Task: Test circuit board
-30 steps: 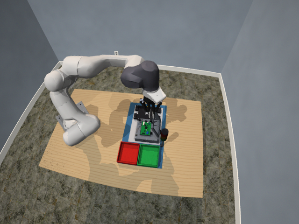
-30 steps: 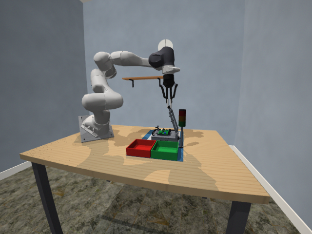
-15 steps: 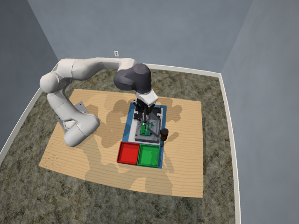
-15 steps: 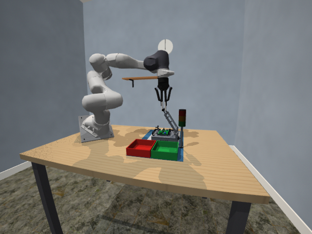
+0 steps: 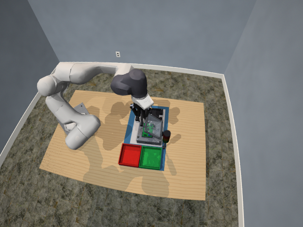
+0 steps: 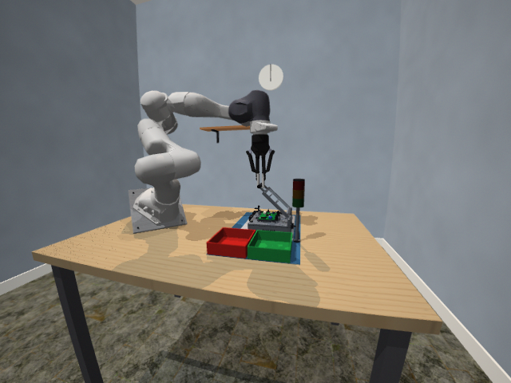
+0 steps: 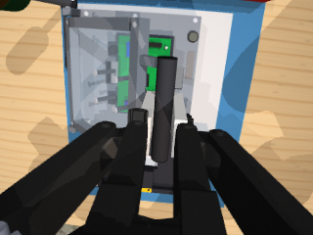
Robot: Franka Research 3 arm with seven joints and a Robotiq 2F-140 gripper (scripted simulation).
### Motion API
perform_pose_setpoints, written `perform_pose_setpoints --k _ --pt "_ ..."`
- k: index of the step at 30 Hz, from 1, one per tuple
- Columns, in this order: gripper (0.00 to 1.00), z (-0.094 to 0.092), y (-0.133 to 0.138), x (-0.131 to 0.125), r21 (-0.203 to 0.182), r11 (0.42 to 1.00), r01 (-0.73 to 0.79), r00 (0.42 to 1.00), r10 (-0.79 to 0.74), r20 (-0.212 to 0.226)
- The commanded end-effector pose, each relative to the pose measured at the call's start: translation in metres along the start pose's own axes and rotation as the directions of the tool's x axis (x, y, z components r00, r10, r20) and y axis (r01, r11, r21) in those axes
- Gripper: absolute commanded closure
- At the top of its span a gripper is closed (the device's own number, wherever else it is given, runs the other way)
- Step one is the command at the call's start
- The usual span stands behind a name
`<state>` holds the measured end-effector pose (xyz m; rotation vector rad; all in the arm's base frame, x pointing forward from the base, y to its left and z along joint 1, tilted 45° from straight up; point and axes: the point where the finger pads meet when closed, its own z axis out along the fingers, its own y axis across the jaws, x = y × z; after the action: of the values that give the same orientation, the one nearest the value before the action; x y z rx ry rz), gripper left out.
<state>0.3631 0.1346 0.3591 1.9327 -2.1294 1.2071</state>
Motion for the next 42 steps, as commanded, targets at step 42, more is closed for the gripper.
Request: perform_pose_setpoints --k 42 --pt "1.0 0.099 0.048 -0.002 -0.014 1.0 -0.009 1.0 0.009 0.004"
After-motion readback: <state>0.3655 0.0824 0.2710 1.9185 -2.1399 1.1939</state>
